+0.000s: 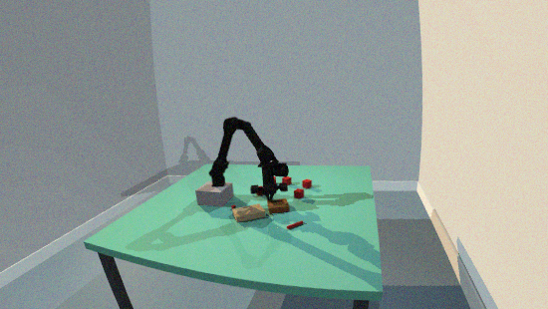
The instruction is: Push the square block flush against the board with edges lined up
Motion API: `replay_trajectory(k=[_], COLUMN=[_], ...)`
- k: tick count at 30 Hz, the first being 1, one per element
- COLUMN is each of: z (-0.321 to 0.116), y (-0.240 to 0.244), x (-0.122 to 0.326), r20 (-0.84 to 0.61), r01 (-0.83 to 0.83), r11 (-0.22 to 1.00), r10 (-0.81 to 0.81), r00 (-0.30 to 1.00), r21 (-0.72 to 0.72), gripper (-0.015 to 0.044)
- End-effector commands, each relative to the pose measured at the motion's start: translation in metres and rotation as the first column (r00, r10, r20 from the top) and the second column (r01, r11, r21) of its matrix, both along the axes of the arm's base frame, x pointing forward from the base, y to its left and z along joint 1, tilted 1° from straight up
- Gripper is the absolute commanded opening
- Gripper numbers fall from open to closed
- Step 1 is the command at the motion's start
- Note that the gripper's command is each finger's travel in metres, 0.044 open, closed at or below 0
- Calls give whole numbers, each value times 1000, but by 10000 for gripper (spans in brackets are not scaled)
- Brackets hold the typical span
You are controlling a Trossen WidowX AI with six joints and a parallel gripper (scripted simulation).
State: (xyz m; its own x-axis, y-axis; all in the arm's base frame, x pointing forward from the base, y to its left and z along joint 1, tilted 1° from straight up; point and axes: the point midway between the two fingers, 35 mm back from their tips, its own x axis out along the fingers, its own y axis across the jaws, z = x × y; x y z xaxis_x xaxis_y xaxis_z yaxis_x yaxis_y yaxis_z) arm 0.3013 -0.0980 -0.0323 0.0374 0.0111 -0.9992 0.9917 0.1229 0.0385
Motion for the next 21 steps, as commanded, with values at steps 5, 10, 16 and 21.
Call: replay_trajectory(k=[5,10,16,21], z=[1,1,1,1], y=[-10,-14,-19,-23], x=[4,5,6,7], r20=[5,5,5,5], r01=[3,3,3,3], r11=[1000,1000,1000,1000], r10=[-3,-3,-3,-3], r00=[1000,1000,1000,1000], r21=[-8,-8,-8,-9], gripper=[0,0,0,0])
